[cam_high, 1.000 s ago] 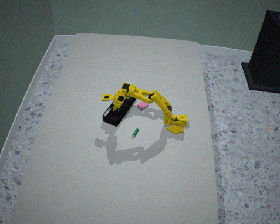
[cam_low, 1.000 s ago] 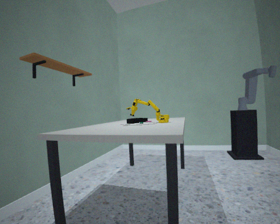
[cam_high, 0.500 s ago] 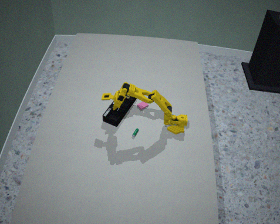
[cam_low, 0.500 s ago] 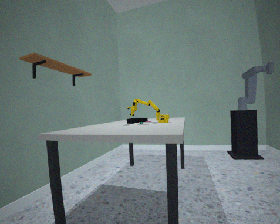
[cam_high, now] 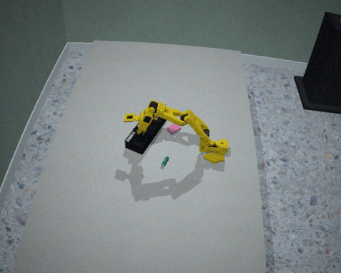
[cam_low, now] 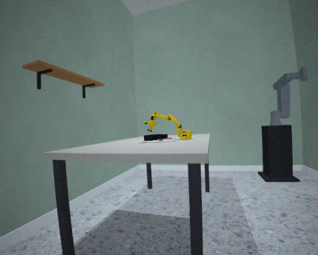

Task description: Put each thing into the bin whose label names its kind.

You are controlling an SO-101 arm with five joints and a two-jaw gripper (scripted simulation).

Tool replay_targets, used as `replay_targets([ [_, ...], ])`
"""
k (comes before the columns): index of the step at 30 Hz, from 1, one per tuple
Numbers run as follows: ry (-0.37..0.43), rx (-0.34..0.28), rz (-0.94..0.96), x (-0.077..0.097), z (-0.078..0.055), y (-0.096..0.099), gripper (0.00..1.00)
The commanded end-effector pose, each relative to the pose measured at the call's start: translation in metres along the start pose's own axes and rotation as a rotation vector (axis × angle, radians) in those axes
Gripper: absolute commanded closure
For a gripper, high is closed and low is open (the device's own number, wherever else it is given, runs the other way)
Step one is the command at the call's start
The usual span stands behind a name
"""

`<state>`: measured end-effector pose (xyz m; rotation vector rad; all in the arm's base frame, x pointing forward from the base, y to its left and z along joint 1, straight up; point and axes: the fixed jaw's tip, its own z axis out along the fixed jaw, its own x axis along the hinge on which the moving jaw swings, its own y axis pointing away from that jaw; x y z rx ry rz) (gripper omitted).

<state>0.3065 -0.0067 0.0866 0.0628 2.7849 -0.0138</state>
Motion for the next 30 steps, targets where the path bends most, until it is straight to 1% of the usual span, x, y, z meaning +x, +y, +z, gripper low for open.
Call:
replay_targets([
  [1, -0.064, -0.005, 0.0, -0.009, -0.012, 0.003, 1.0],
  [6, -0.057, -0.005, 0.0, -0.009, -0.01, 0.003, 1.0],
  [20, -0.006, -0.005, -0.001, -0.003, 0.007, 0.003, 1.0],
  [30, 0.0, -0.005, -0.001, -0.002, 0.009, 0.003, 1.0],
])
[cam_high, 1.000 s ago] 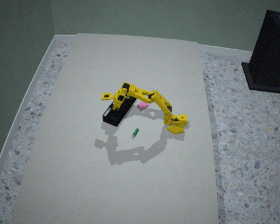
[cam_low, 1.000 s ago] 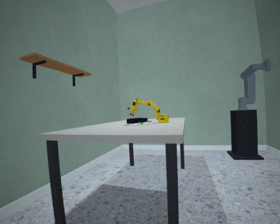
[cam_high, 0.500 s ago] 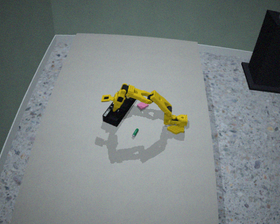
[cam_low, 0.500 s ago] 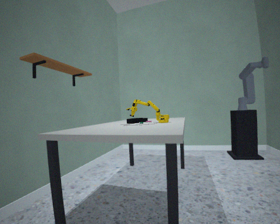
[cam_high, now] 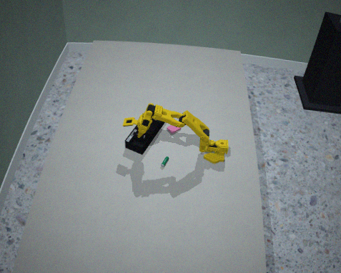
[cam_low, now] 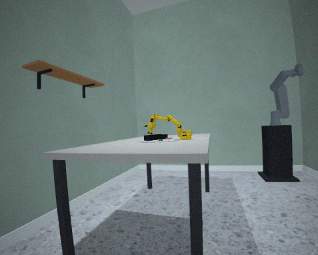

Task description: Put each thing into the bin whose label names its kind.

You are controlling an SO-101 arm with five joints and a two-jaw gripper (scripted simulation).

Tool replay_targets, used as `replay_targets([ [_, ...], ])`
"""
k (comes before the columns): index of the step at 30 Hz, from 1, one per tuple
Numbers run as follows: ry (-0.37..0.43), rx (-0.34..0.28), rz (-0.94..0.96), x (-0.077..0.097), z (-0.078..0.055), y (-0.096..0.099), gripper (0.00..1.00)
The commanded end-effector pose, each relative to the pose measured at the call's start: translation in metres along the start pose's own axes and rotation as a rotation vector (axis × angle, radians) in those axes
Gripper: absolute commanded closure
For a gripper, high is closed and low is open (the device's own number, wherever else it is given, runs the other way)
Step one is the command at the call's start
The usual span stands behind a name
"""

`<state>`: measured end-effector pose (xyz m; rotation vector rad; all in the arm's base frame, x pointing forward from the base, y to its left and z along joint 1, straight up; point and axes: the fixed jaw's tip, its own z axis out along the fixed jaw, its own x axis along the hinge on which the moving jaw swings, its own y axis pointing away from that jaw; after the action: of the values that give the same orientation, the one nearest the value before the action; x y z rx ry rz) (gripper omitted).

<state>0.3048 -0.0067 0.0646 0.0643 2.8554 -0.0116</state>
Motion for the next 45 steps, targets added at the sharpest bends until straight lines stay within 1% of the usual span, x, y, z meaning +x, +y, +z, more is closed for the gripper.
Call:
replay_targets([
  [1, -0.07, -0.005, -0.001, -0.01, -0.011, 0.003, 1.0],
  [9, -0.038, -0.004, -0.001, -0.006, -0.008, 0.003, 1.0],
  [24, -0.022, -0.004, -0.001, -0.002, 0.009, 0.003, 1.0],
  [45, -0.021, -0.004, -0.001, -0.001, 0.011, 0.003, 1.0],
])
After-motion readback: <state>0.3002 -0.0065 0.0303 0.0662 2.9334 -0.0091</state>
